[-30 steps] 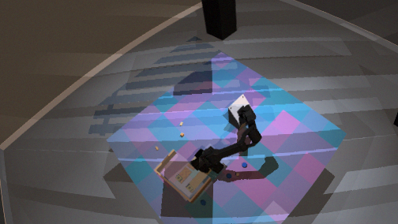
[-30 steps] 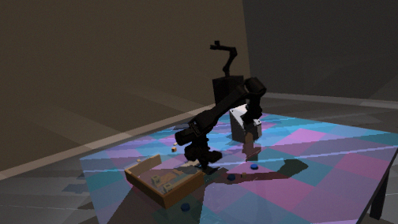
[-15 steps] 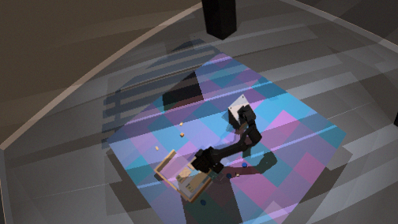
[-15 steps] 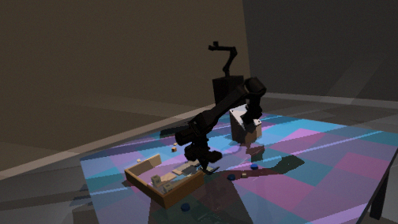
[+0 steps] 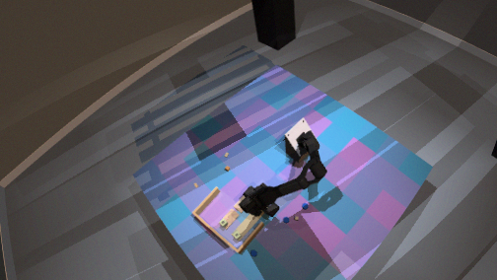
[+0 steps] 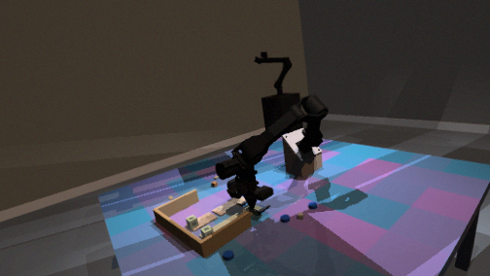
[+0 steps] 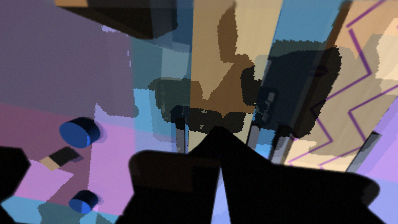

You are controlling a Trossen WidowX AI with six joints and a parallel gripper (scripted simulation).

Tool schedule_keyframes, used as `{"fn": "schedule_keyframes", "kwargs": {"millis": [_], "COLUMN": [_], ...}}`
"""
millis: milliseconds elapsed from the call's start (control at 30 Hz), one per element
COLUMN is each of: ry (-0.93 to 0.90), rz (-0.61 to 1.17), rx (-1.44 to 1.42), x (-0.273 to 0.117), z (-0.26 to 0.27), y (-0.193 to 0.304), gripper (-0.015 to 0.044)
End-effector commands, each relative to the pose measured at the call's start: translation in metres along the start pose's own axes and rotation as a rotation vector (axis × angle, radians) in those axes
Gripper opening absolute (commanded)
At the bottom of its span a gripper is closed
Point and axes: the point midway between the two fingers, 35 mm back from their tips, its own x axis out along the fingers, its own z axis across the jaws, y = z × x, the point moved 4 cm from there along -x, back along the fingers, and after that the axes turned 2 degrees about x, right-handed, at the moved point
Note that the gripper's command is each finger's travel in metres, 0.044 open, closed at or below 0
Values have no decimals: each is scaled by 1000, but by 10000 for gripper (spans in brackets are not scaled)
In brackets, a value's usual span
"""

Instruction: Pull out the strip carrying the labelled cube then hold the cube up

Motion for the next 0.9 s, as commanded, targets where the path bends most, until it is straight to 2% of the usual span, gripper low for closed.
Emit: {"fn": "schedule_keyframes", "kwargs": {"millis": [0,867], "ry": [-3,-3], "rz": [1,3], "rx": [2,4], "x": [2,3], "z": [0,-3], "y": [1,39], "gripper": [0,0]}}
